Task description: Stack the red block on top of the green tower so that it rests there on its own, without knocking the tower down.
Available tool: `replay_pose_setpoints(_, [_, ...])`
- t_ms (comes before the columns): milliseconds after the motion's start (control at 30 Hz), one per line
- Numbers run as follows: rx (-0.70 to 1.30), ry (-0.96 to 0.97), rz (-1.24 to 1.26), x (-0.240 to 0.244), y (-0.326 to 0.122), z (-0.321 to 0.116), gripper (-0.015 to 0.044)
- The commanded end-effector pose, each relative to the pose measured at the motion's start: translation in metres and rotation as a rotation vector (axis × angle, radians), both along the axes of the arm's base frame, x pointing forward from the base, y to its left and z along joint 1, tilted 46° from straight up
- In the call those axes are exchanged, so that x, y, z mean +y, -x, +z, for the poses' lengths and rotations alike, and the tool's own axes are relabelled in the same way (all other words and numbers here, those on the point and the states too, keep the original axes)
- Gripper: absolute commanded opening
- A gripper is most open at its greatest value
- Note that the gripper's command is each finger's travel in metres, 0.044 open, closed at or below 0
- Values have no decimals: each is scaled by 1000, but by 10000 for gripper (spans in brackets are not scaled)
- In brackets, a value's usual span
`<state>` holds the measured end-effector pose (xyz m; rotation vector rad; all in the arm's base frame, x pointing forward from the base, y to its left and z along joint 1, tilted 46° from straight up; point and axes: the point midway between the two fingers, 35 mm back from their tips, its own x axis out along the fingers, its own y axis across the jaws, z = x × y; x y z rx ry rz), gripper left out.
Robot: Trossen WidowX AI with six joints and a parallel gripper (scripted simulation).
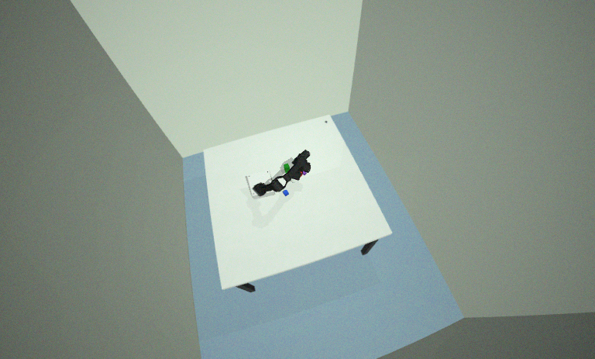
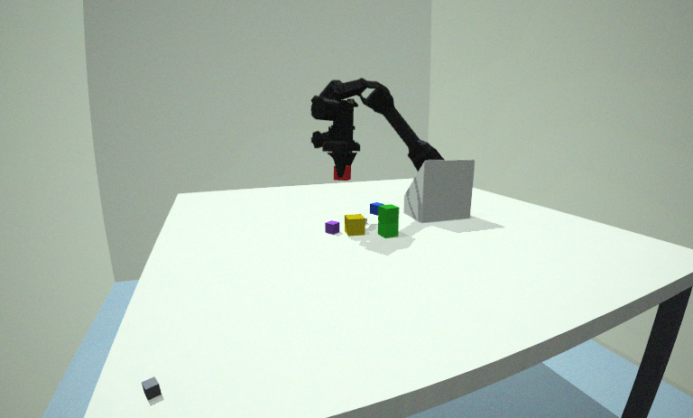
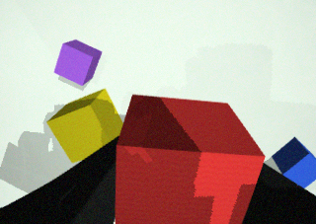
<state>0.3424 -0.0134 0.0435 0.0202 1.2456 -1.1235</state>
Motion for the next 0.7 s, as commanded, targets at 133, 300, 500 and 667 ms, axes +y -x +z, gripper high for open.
replay_pose_setpoints(133, [16,1,-14,50,14,-50,0])
replay_pose_setpoints(300, [21,14,-24,77,29,-77,0])
replay_pose_setpoints(500, [24,37,-34,106,51,-107,0])
replay_pose_setpoints(667, [25,45,-35,112,58,-113,0])
